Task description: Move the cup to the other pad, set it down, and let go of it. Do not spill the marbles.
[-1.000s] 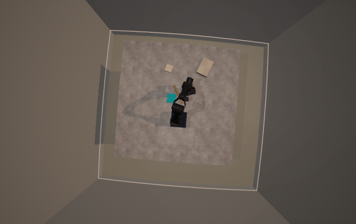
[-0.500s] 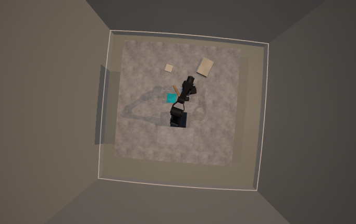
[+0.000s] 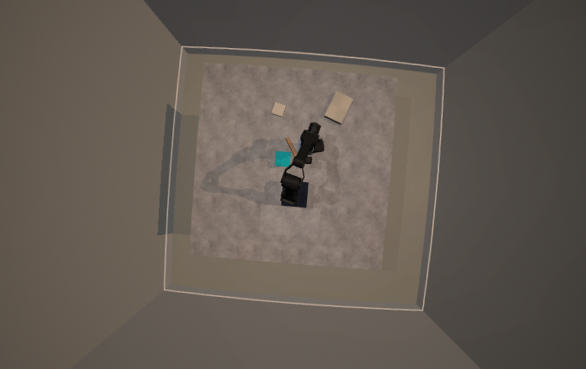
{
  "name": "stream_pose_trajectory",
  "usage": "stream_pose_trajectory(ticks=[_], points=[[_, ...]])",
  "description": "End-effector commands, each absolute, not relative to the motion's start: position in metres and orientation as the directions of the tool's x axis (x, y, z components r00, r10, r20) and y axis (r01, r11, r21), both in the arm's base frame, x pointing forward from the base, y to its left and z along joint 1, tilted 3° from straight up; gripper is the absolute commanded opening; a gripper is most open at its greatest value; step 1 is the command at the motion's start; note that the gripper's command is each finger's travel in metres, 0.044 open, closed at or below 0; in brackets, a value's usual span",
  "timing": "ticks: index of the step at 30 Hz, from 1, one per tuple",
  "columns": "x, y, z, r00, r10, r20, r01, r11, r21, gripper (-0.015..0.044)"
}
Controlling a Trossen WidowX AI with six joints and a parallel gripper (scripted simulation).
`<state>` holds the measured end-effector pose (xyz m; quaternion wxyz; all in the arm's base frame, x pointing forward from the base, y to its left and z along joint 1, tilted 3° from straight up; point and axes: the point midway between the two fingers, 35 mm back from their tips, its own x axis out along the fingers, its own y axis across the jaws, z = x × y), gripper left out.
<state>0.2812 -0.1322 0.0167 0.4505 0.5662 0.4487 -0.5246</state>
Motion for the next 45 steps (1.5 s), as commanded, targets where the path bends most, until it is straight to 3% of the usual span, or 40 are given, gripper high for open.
stream_pose_trajectory(ticks=[1, 45], points=[[0.281, -0.131, 0.016, 0.047, 0.035, -0.998, 0.981, -0.192, 0.04, 0.0], [0.249, -0.034, 0.025, 0.05, 0.046, -0.998, 0.981, -0.188, 0.041, 0.0]])
